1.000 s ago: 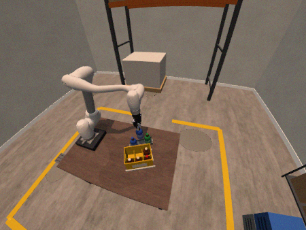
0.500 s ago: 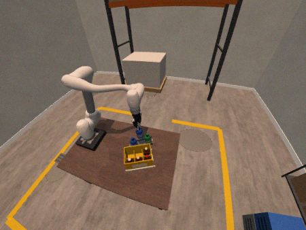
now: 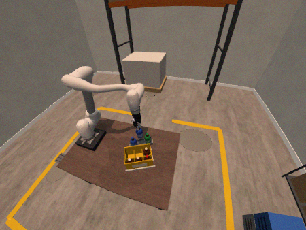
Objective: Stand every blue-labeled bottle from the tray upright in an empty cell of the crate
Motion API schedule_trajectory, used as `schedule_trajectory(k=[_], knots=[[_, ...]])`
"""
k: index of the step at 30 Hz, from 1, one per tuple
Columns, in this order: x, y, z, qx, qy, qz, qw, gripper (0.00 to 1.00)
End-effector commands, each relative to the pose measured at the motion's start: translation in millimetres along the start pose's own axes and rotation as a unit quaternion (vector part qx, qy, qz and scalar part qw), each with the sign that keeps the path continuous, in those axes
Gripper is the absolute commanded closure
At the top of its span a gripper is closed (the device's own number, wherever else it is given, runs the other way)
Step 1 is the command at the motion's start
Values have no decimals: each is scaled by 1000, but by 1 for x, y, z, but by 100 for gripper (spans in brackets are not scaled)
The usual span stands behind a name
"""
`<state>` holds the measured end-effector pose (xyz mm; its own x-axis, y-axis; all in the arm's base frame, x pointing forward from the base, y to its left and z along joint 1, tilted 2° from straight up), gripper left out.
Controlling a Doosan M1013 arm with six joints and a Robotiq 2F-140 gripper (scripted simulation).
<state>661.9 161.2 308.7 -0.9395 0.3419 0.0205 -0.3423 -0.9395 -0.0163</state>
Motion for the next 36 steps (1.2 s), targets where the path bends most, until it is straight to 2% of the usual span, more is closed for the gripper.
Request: schedule_trajectory(k=[1, 36], knots=[[0, 0, 0, 0, 0, 0, 1000, 100], [0, 0, 4, 0, 0, 0, 1000, 100]])
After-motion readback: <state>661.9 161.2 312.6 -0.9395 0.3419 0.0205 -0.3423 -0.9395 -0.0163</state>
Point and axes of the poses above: the point where the finger pads meet when closed, its own z axis back along the fingers, its own y axis across the jaws, x = y × z, the point moved 4 cm from there along z, back along the fingers, and after that the axes turned 10 degrees about -z, right-handed, at the moved point
